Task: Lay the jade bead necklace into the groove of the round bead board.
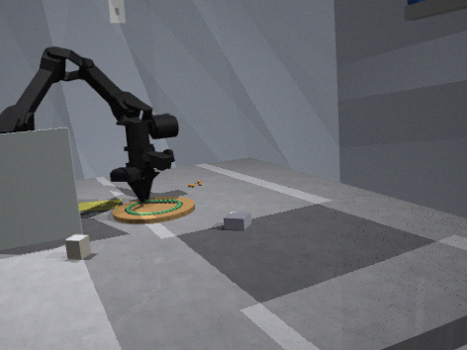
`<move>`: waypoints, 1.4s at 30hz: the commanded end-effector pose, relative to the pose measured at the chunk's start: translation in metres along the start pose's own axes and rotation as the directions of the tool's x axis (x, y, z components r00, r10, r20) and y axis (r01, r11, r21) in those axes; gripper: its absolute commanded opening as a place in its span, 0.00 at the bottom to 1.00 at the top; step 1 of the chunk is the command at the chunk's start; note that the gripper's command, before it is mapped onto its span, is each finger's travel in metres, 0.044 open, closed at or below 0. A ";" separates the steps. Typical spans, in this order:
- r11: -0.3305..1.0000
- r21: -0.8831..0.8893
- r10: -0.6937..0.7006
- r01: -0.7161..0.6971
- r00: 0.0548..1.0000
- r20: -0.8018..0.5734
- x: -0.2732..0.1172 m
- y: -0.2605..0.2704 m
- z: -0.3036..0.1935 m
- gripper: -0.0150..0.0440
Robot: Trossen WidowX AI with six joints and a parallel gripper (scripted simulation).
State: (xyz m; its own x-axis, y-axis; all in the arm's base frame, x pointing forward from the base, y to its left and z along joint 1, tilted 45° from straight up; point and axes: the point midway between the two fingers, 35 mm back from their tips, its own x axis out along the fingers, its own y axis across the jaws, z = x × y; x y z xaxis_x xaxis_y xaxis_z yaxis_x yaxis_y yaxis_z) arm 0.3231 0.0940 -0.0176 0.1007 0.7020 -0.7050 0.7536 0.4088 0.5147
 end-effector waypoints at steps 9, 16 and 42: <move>1.000 0.000 0.000 0.000 1.000 0.000 0.000 0.000 0.000 0.25; 1.000 0.000 0.000 0.000 1.000 0.000 0.000 0.000 0.000 0.25; 1.000 0.009 -0.003 0.003 1.000 -0.001 -0.006 0.007 -0.004 0.25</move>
State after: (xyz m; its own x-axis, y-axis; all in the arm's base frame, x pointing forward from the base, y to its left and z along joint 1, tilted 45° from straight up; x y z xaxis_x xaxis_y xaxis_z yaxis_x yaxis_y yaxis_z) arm 0.3215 0.0932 -0.0119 0.0927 0.7021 -0.7060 0.7604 0.4079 0.5055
